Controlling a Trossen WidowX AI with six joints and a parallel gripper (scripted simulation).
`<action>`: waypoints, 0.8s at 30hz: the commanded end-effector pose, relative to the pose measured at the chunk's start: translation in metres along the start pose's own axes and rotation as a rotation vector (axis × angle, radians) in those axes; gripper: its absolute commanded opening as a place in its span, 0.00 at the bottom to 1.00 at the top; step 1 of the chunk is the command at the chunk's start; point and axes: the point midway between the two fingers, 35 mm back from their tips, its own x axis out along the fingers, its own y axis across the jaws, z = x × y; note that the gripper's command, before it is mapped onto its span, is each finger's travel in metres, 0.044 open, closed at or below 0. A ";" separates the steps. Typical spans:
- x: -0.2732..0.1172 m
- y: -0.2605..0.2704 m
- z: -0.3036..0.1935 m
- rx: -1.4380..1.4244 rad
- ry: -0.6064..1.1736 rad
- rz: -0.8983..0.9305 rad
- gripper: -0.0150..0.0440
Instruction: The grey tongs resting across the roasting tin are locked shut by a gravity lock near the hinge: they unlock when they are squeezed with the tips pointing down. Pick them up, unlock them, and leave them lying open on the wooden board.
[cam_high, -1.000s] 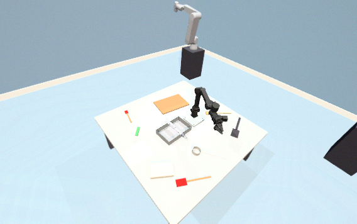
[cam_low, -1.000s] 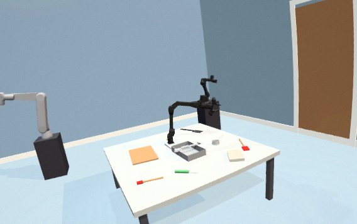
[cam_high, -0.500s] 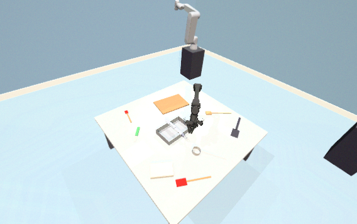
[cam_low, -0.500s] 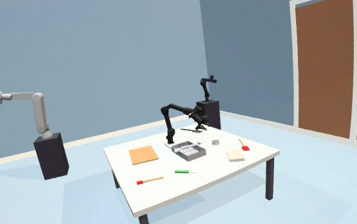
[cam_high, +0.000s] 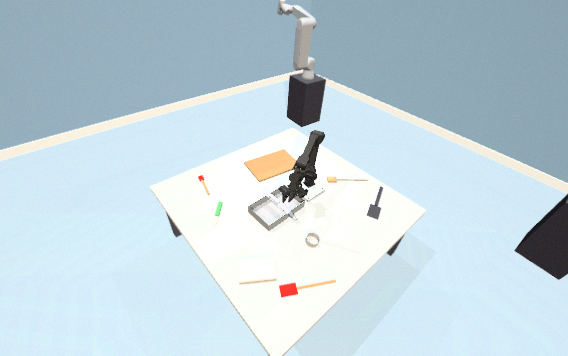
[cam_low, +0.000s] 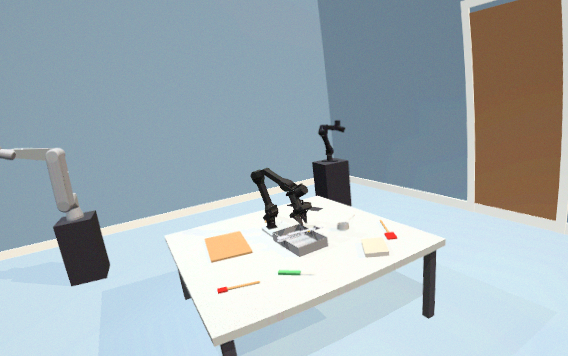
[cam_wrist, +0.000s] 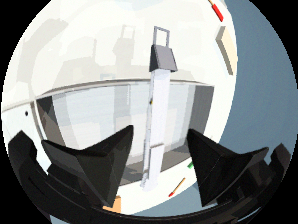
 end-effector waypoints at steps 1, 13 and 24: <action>0.000 0.002 -0.008 0.011 0.012 0.005 0.69; 0.008 0.001 -0.007 0.011 0.012 0.005 0.69; 0.026 -0.001 -0.007 0.011 0.012 0.004 0.69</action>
